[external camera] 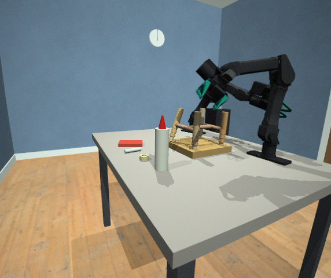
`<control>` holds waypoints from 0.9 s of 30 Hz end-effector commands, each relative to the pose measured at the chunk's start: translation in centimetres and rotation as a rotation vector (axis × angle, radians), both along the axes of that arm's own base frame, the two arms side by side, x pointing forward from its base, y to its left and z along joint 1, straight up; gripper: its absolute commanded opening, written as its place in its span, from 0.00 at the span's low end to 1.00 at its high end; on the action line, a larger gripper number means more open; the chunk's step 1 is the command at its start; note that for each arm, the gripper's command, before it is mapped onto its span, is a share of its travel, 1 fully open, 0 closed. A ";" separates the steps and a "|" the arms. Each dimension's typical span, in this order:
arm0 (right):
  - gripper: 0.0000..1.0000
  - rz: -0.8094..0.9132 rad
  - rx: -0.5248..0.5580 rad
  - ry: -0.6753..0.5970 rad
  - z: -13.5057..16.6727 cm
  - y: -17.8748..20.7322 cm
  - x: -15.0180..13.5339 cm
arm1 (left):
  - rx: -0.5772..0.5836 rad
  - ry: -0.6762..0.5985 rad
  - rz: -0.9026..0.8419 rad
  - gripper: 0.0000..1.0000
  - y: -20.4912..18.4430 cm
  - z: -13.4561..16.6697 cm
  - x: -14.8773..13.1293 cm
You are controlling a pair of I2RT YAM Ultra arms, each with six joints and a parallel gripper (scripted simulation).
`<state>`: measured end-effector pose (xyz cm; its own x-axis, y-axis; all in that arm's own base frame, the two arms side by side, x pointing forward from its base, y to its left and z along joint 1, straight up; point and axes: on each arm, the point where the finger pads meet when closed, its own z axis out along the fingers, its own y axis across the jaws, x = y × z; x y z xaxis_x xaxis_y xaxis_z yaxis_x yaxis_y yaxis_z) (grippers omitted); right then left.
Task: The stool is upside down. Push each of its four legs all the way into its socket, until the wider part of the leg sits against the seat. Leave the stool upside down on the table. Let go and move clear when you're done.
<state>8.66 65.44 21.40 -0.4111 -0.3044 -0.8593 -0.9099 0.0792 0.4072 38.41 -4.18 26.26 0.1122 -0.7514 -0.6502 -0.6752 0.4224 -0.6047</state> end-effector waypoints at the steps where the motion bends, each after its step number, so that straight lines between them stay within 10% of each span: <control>1: 0.69 0.002 0.041 -0.013 1.5 -2.1 0.4 | -0.094 0.032 -0.096 0.69 -2.0 -0.5 0.3; 5: 0.69 -0.039 0.157 -0.073 6.9 -4.0 2.5 | -0.136 0.002 -0.226 0.69 -4.9 1.4 0.6; 15: 0.69 -0.025 0.141 -0.122 6.8 -7.8 2.8 | -0.150 0.126 -0.515 0.69 -10.2 0.4 -0.9; 18: 0.69 -0.090 0.321 -0.216 15.9 -9.3 5.7 | -0.099 0.150 -0.599 0.69 -11.7 0.7 -1.5; 27: 0.69 -0.130 0.386 -0.328 20.2 -12.1 8.2 | -0.022 0.206 -0.865 0.69 -16.2 1.3 -4.0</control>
